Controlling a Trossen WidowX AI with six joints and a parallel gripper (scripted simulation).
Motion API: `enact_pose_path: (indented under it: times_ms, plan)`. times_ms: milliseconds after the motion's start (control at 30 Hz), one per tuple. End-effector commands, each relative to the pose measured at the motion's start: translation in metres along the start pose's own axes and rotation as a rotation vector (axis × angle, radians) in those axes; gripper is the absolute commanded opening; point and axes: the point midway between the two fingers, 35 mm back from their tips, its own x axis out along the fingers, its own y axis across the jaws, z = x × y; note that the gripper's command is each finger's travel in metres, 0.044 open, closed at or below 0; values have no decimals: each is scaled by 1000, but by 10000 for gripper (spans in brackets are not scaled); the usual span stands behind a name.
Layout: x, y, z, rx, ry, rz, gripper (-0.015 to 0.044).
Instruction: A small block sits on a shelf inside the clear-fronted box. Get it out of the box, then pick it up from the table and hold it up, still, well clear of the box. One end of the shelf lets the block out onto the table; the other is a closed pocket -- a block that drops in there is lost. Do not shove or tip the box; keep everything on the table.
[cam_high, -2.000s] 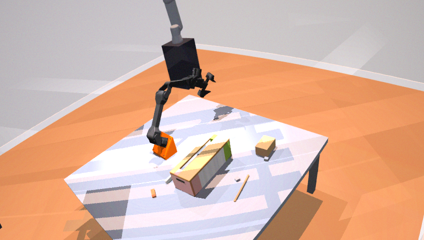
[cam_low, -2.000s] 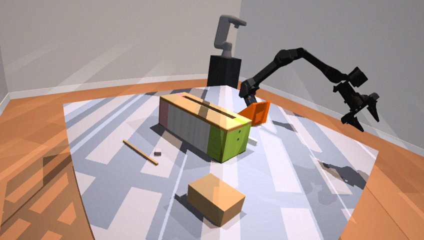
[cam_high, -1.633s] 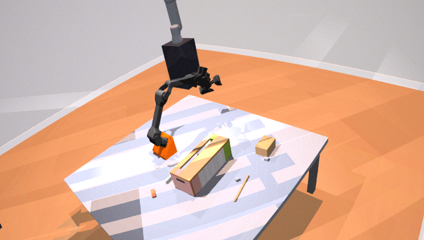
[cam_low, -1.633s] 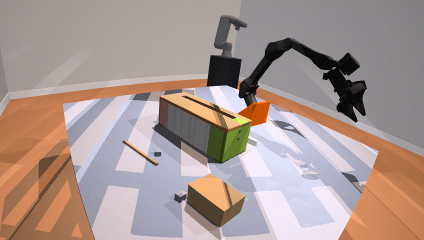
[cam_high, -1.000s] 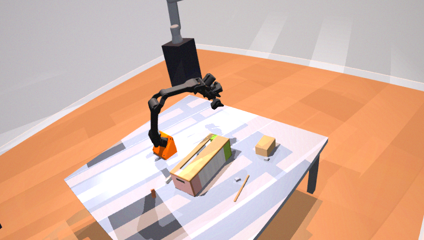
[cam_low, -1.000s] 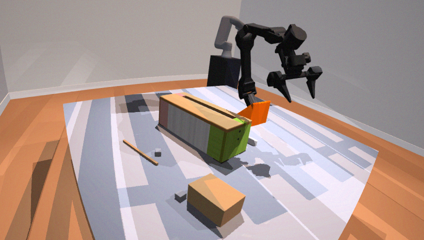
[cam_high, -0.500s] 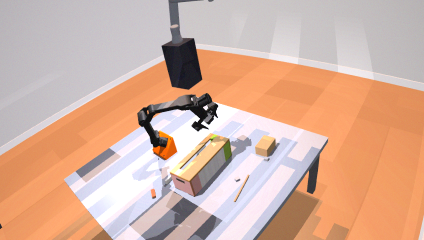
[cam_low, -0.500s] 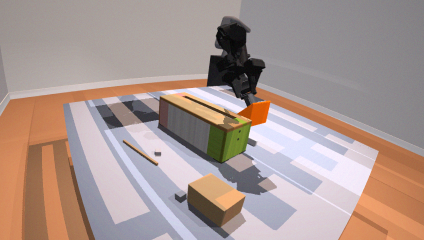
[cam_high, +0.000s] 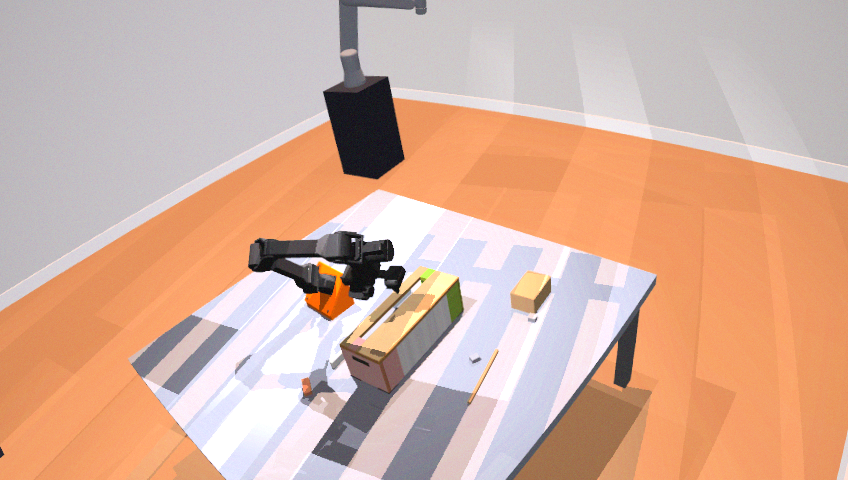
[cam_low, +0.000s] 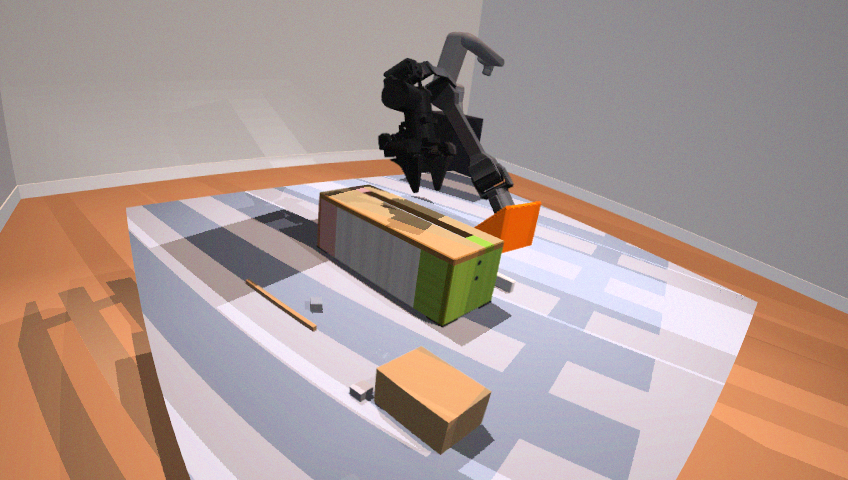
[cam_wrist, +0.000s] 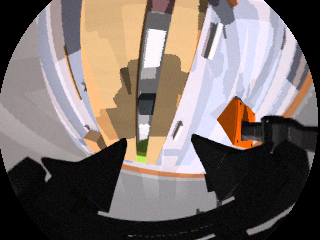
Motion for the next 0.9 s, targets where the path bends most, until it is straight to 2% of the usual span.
enact_pose_path:
  times_ms: [0,367,867]
  plan:
    - [-1,-25,28,219,-20,-47,400]
    - [0,-25,29,219,-20,-47,400]
    - [23,-27,38,219,-20,-46,400]
